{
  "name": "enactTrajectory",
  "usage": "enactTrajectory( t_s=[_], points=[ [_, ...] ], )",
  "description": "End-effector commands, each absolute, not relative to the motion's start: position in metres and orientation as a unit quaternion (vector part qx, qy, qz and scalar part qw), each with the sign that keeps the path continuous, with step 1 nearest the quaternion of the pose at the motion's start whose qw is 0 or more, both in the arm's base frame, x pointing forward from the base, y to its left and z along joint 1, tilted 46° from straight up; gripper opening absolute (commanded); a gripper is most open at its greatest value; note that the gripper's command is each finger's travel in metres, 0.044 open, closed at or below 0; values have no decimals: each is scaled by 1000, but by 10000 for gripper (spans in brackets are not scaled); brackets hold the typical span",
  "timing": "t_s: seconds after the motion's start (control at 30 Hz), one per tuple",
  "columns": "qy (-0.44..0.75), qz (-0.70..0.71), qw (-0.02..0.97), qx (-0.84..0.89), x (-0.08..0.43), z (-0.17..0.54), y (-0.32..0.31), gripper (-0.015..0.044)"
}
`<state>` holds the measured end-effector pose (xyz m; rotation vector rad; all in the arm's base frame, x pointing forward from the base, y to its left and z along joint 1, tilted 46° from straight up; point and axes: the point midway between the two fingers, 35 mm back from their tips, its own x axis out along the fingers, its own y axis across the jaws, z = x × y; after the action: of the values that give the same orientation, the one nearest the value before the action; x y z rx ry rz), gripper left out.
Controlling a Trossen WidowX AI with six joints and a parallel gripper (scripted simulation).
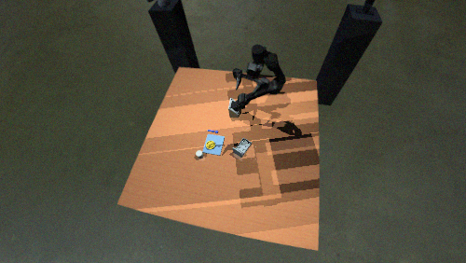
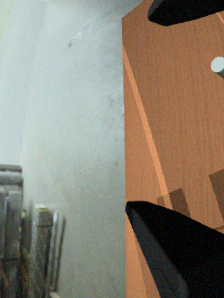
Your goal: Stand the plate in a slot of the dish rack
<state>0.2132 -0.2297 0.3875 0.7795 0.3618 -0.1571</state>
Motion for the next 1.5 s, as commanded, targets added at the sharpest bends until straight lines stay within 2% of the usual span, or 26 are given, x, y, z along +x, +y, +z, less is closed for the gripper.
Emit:
enactTrajectory(
  t_s=[0.0, 0.4, 0.8, 1.47],
  points=[
    [223, -62, 896, 378, 232, 355, -245, 400],
    [358, -2, 853, 380, 285, 252, -257, 400],
    [491, 79, 794, 350, 318, 151, -241, 400],
    [664, 266, 643, 273, 322, 0, -172, 400]
  ],
)
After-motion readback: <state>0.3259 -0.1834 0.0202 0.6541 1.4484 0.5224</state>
